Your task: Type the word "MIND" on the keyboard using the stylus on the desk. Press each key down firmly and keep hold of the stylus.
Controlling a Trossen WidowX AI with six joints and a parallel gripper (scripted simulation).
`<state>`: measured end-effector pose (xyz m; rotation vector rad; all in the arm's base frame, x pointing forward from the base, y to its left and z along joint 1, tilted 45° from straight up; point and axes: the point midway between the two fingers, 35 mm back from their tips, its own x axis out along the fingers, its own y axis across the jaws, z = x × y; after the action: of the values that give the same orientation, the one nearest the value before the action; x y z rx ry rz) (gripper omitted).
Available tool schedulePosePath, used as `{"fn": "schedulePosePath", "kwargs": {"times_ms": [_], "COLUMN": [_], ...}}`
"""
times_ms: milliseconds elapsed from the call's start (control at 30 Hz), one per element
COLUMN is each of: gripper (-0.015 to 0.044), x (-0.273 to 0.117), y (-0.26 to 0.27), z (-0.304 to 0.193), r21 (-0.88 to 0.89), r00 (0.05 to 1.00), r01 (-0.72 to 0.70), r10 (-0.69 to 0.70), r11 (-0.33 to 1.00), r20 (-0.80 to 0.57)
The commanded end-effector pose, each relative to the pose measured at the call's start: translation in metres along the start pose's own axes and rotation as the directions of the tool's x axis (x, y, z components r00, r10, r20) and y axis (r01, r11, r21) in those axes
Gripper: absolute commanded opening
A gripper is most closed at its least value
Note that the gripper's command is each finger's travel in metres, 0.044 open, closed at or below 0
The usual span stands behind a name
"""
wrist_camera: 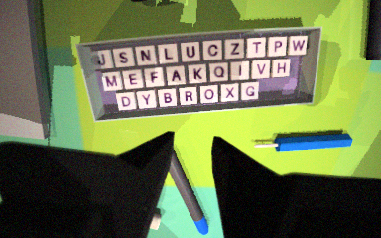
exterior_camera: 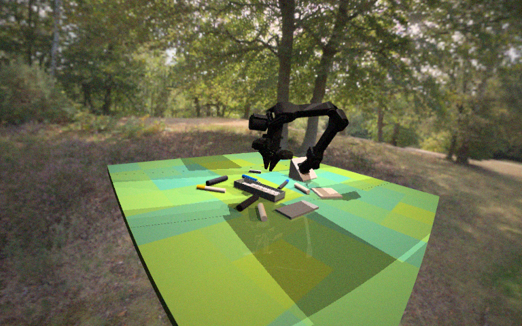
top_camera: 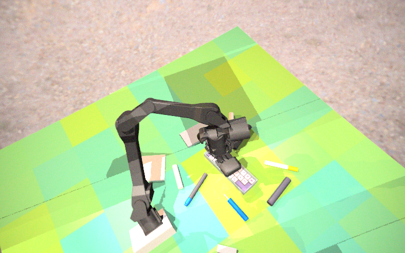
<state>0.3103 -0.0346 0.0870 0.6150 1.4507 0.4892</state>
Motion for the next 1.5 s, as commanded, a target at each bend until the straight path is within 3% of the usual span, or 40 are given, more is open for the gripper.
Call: {"fn": "schedulePosePath", "kwargs": {"times_ms": [0, 167, 500, 1467], "gripper": [0.0150, 0.0150, 0.0150, 0.0150], "x": [0.016, 0.029, 0.040, 0.050], "y": [-0.052, -0.111, -0.175, -0.174], "z": [-0.006, -0.013, -0.029, -0.028], "r21": [0.354, 0.743, 0.990, 0.991], "r00": [0.994, 0.965, 0.897, 0.896], "r01": [0.103, 0.157, 0.020, 0.017], "r10": [-0.111, -0.263, -0.440, -0.441], "r11": [0.930, 0.651, 0.141, 0.136], "r20": [0.002, 0.026, 0.045, 0.045]}}
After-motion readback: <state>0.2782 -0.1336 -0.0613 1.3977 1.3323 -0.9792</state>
